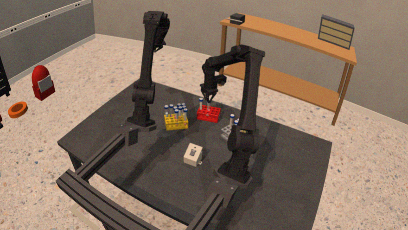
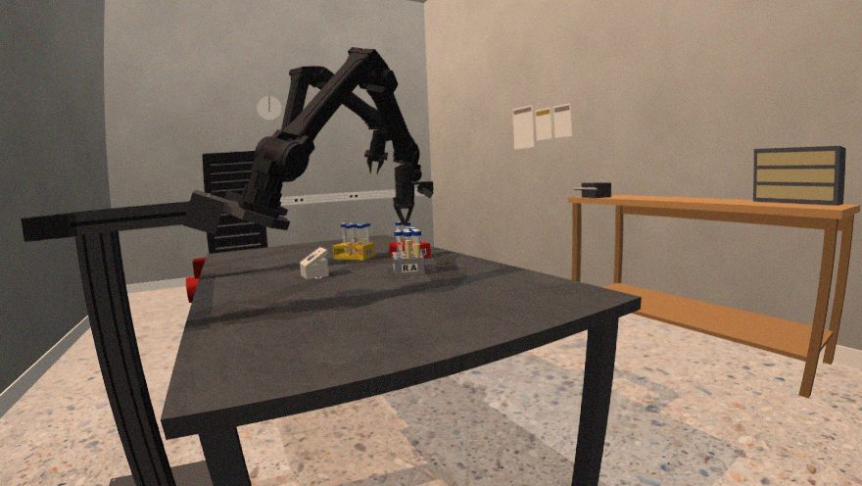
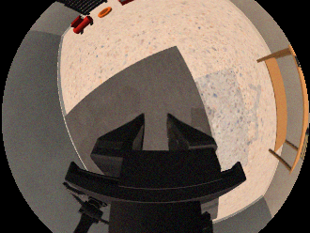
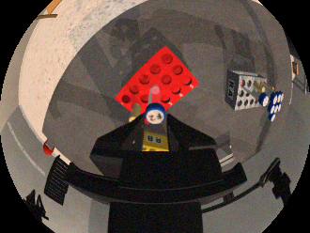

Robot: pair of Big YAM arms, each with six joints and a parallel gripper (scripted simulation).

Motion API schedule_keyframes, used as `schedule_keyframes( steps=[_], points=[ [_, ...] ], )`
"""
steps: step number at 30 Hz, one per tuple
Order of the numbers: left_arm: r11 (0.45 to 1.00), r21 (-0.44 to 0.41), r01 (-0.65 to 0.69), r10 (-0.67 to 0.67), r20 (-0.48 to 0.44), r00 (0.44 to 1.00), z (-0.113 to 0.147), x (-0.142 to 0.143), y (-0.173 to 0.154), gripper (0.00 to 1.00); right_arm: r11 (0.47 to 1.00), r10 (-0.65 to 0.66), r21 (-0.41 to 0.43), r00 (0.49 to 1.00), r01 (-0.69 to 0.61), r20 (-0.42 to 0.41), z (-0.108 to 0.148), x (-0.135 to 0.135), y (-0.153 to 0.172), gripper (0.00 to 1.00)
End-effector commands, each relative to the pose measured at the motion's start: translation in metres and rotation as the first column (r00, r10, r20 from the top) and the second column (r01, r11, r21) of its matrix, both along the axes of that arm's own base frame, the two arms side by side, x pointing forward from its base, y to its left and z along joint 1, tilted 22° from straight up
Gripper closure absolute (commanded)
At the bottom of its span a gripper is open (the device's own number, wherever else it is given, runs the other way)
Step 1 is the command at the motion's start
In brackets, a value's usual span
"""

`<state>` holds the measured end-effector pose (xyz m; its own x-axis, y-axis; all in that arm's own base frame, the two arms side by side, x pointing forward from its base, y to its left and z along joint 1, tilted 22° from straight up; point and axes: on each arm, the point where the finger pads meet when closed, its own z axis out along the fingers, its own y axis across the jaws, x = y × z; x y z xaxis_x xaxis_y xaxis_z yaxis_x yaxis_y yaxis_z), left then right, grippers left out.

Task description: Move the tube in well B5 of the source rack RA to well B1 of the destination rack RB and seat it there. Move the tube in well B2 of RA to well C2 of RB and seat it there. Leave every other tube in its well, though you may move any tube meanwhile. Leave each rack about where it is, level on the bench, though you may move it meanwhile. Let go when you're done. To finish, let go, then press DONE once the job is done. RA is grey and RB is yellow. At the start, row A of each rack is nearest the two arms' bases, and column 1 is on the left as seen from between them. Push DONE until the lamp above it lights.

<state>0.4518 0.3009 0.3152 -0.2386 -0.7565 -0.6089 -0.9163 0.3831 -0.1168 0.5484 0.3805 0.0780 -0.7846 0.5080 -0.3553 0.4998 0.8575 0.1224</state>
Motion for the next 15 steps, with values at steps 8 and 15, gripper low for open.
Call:
schedule_keyframes(
  steps=[8,15],
  points=[
    [1.0,0.019,-0.001,0.0,0.035,0.999,0.02,0.004,0.003,0.7,1.0,0.002,0.022,1.0,-0.003,0.026,0.013,0.008,0.006,1.0],
    [1.0,0.019,-0.001,0.0,0.035,0.999,0.02,0.004,0.003,0.7,1.0,0.002,0.022,1.0,-0.003,0.026,0.013,0.008,0.006,1.0]
  ],
)
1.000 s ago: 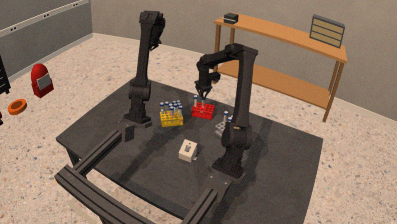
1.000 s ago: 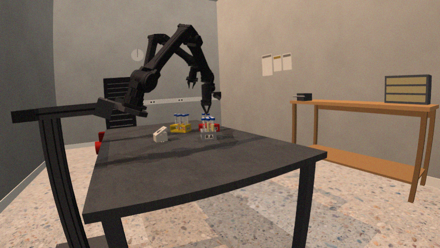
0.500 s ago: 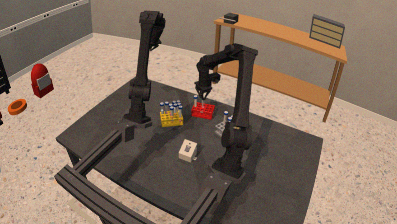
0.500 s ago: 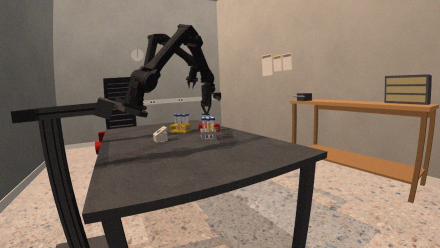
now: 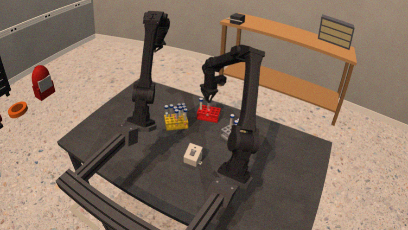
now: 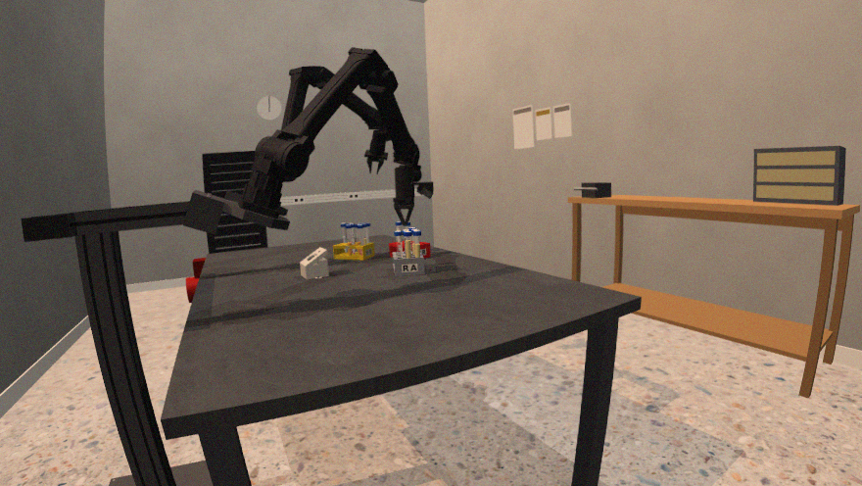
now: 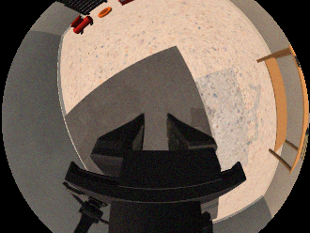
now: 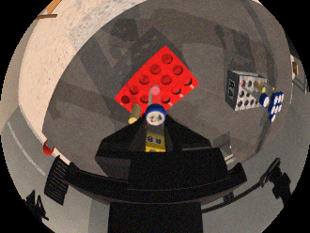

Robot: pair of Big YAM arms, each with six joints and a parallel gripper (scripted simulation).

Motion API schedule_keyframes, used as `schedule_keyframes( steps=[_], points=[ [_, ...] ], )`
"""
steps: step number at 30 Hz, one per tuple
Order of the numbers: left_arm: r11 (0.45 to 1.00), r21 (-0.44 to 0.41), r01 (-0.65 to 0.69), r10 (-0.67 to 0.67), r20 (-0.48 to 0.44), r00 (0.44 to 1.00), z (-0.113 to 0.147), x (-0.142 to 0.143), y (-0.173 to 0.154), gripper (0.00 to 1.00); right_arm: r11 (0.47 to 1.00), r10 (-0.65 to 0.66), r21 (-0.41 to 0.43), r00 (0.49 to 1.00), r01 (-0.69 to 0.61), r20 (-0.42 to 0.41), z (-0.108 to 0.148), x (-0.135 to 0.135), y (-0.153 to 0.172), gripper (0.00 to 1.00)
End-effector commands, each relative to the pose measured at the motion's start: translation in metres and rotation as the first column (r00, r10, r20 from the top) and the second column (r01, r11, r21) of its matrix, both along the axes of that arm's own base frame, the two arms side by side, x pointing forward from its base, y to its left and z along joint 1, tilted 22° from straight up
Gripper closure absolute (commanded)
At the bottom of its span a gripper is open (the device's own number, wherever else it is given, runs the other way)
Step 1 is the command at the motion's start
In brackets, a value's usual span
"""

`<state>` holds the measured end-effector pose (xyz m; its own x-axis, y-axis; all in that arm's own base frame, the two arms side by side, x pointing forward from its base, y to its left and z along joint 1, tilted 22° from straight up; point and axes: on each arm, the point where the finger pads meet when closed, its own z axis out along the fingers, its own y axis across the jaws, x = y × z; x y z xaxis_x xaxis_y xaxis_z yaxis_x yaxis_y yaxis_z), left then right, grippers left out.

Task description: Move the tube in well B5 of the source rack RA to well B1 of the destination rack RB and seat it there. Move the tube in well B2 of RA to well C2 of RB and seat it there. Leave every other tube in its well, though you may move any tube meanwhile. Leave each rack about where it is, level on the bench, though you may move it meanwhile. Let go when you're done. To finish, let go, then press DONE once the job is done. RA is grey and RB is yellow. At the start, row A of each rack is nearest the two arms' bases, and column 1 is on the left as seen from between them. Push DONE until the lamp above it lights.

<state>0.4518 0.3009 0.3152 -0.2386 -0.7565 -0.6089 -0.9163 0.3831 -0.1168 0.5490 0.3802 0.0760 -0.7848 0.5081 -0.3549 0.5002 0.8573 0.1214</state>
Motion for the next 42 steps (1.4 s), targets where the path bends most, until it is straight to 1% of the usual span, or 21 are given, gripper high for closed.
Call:
schedule_keyframes(
  steps=[1,21,22,28,30,36,42],
  points=[
    [1.0,0.019,-0.001,0.0,0.035,0.999,0.02,0.004,0.003,0.7,1.0,0.003,0.022,1.0,-0.003,0.027,0.015,0.007,0.007,1.0],
    [1.0,0.019,-0.001,0.0,0.035,0.999,0.02,0.004,0.003,0.7,1.0,0.003,0.022,1.0,-0.003,0.027,0.015,0.007,0.007,1.0],
    [1.0,0.019,-0.001,0.0,0.035,0.999,0.02,0.004,0.003,0.7,1.0,0.001,0.017,1.0,-0.001,0.022,0.008,0.009,0.001,1.0],
    [1.0,0.019,-0.001,0.0,0.035,0.999,0.02,0.004,0.003,0.7,1.0,0.003,0.03,0.999,-0.004,0.036,0.03,0.005,0.004,1.0],
    [1.0,0.019,-0.001,0.0,0.035,0.999,0.02,0.004,0.003,0.7,1.0,0.003,0.03,0.999,-0.004,0.036,0.03,0.005,0.004,1.0],
    [1.0,0.019,-0.001,0.0,0.035,0.999,0.02,0.004,0.003,0.7,1.0,0.007,0.016,1.0,-0.007,0.017,0.024,-0.007,0.005,1.0],
    [1.0,0.019,-0.001,0.0,0.035,0.999,0.02,0.004,0.003,0.7,1.0,0.009,0.018,1.0,-0.009,0.018,0.025,-0.013,0.009,1.0]
  ],
)
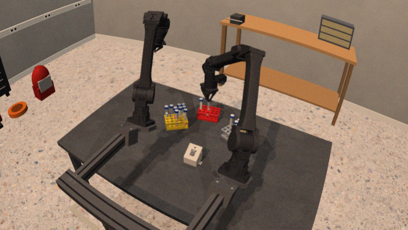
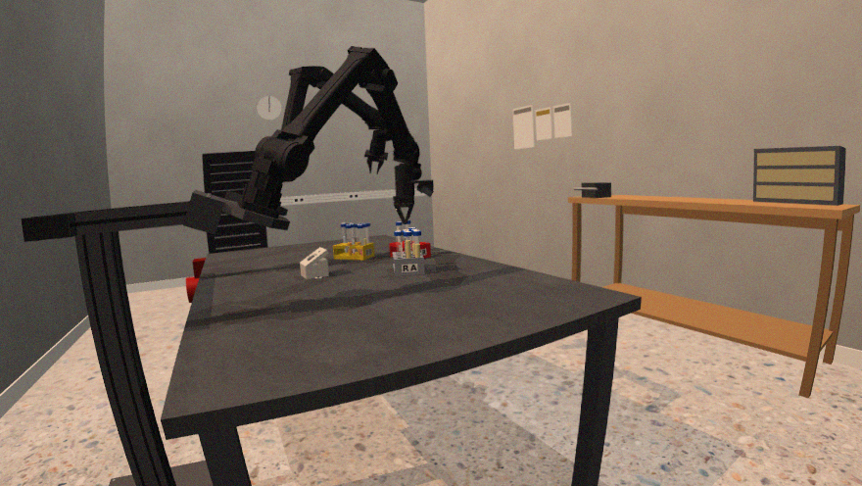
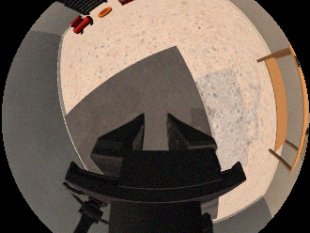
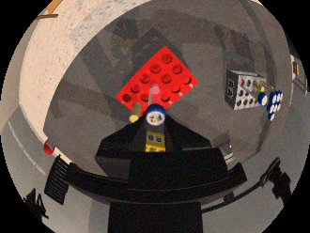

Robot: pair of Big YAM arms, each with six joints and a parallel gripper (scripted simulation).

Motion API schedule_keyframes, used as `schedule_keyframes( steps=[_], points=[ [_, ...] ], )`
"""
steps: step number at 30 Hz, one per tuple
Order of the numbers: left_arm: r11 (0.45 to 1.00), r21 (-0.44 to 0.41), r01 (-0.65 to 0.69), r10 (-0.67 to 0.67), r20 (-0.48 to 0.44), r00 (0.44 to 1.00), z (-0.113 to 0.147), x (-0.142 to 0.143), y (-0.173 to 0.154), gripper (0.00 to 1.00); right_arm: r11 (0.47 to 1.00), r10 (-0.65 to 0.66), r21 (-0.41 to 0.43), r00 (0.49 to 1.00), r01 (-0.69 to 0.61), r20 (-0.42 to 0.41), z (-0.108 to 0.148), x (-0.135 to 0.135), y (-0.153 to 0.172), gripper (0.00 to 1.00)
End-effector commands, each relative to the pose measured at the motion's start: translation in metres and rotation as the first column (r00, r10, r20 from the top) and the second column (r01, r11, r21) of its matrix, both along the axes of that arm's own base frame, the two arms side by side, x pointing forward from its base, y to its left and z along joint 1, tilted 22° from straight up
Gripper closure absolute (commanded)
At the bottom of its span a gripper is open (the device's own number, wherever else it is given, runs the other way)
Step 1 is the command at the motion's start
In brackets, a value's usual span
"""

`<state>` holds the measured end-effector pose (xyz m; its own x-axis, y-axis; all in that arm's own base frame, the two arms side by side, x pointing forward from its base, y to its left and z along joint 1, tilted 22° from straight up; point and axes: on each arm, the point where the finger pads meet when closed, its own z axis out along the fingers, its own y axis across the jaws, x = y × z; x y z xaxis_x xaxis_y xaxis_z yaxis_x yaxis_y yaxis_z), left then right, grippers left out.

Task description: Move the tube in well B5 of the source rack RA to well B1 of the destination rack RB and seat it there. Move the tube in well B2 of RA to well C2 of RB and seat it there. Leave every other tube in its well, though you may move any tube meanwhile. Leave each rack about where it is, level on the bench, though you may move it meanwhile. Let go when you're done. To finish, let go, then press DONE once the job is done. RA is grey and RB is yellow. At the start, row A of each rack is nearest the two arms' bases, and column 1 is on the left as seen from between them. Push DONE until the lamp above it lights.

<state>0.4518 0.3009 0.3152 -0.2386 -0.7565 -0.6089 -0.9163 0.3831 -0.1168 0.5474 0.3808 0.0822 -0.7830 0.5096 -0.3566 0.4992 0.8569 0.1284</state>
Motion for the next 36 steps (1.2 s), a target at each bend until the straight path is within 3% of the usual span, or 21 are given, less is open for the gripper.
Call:
schedule_keyframes(
  steps=[1,16,20,22,23,29,36],
  points=[
    [1.0,0.019,-0.001,0.0,0.035,0.999,0.02,0.004,0.003,0.7,1.0,0.007,0.011,1.0,-0.007,0.011,0.018,-0.011,0.007,1.0],
    [1.0,0.019,-0.001,0.0,0.035,0.999,0.02,0.004,0.003,0.7,1.0,0.008,0.012,1.0,-0.008,0.013,0.027,-0.015,0.008,1.0],
    [1.0,0.019,-0.001,0.0,0.035,0.999,0.02,0.004,0.003,0.7,0.999,0.006,0.039,0.999,-0.007,0.045,0.049,-0.005,0.017,1.0],
    [1.0,0.019,-0.001,0.0,0.035,0.999,0.02,0.004,0.003,0.7,0.999,0.006,0.039,0.999,-0.007,0.045,0.049,-0.005,0.017,1.0],
    [1.0,0.019,-0.001,0.0,0.035,0.999,0.02,0.004,0.003,0.7,1.0,-0.002,0.019,1.0,0.002,0.023,0.03,0.001,0.012,1.0],
    [1.0,0.019,-0.001,0.0,0.035,0.999,0.02,0.004,0.003,0.7,0.999,0.0,0.041,0.999,-0.002,0.047,0.057,-0.002,0.017,1.0],
    [1.0,0.019,-0.001,0.0,0.035,0.999,0.02,0.004,0.003,0.7,0.999,0.007,0.042,0.999,-0.009,0.049,0.069,-0.004,0.024,1.0]
  ],
)
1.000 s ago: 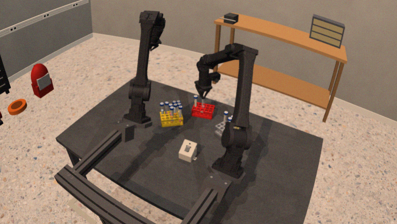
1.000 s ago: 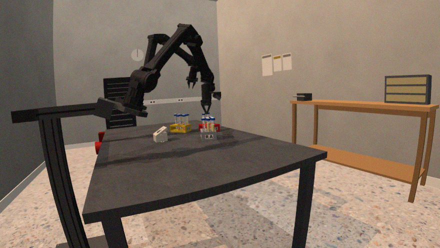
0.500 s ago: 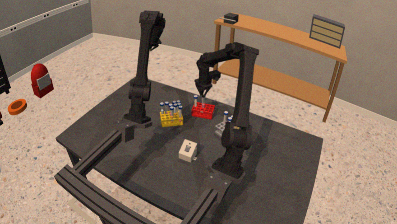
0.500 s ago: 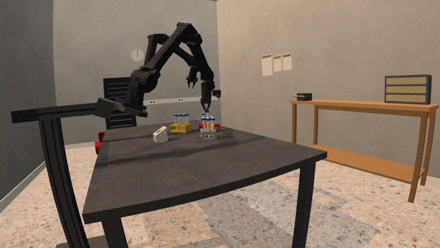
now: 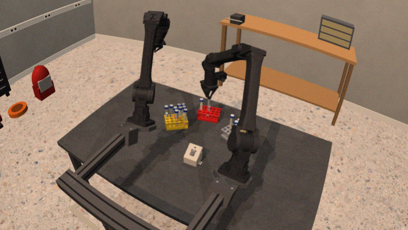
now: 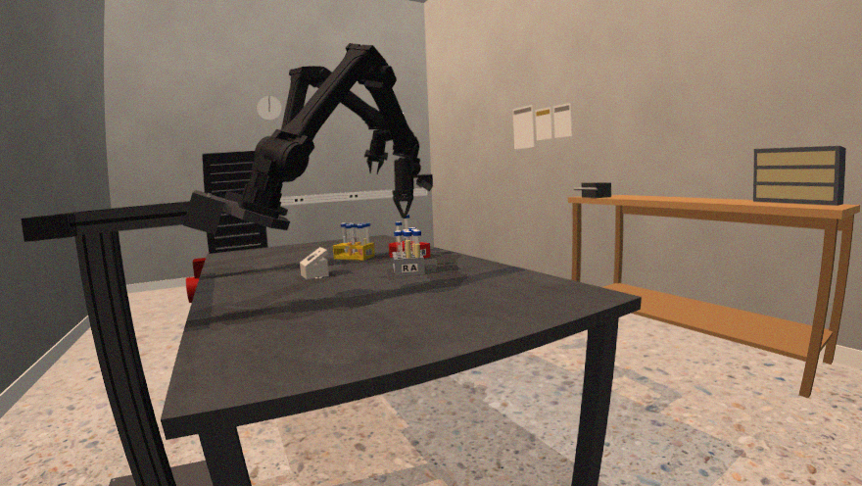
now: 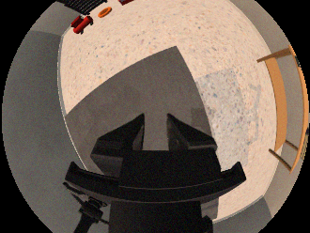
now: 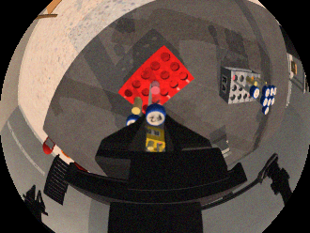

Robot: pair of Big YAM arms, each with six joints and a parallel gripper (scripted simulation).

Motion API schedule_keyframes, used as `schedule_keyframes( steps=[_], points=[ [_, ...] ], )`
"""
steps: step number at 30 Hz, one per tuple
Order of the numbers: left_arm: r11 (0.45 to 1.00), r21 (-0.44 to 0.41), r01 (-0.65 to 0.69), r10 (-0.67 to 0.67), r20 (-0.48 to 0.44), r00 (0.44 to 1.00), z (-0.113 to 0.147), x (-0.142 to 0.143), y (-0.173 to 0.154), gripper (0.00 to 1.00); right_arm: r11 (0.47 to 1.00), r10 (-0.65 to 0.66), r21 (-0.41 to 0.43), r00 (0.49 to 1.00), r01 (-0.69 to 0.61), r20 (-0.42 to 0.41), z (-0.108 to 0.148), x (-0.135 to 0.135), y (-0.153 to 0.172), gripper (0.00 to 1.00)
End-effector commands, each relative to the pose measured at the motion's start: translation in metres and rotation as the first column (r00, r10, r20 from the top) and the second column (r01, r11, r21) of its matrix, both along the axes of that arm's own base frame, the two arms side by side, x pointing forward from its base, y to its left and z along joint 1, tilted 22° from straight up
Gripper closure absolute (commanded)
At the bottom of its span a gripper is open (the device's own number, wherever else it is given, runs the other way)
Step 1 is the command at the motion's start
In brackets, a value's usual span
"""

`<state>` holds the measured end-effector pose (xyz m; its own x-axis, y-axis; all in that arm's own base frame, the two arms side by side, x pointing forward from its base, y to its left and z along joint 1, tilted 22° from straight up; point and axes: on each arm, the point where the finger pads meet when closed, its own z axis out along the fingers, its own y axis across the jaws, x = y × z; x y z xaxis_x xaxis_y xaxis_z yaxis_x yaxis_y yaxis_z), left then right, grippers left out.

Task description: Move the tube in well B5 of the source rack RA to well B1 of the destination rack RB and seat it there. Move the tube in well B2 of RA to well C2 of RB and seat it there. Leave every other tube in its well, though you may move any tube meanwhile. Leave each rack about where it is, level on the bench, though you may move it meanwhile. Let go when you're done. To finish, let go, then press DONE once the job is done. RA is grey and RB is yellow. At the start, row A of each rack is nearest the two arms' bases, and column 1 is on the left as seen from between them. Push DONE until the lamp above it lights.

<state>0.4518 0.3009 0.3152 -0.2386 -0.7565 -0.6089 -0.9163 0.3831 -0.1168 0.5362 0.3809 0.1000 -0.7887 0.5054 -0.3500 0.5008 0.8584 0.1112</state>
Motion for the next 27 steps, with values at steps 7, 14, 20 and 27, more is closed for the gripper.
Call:
schedule_keyframes(
  steps=[7,14,20,27],
  points=[
    [1.0,0.019,-0.001,0.0,0.035,0.999,0.02,0.004,0.003,0.7,0.998,0.003,0.058,0.998,-0.007,0.069,0.062,0.006,0.023,1.0],
    [1.0,0.019,-0.001,0.0,0.035,0.999,0.02,0.004,0.003,0.7,0.999,0.006,0.051,0.998,-0.009,0.06,0.059,0.0,0.024,1.0],
    [1.0,0.019,-0.001,0.0,0.035,0.999,0.02,0.004,0.003,0.7,0.998,-0.004,0.058,0.998,0.0,0.069,0.07,0.002,0.017,1.0],
    [1.0,0.019,-0.001,0.0,0.035,0.999,0.02,0.004,0.003,0.7,0.998,0.005,0.058,0.998,-0.009,0.069,0.075,-0.006,0.023,1.0]
  ],
)
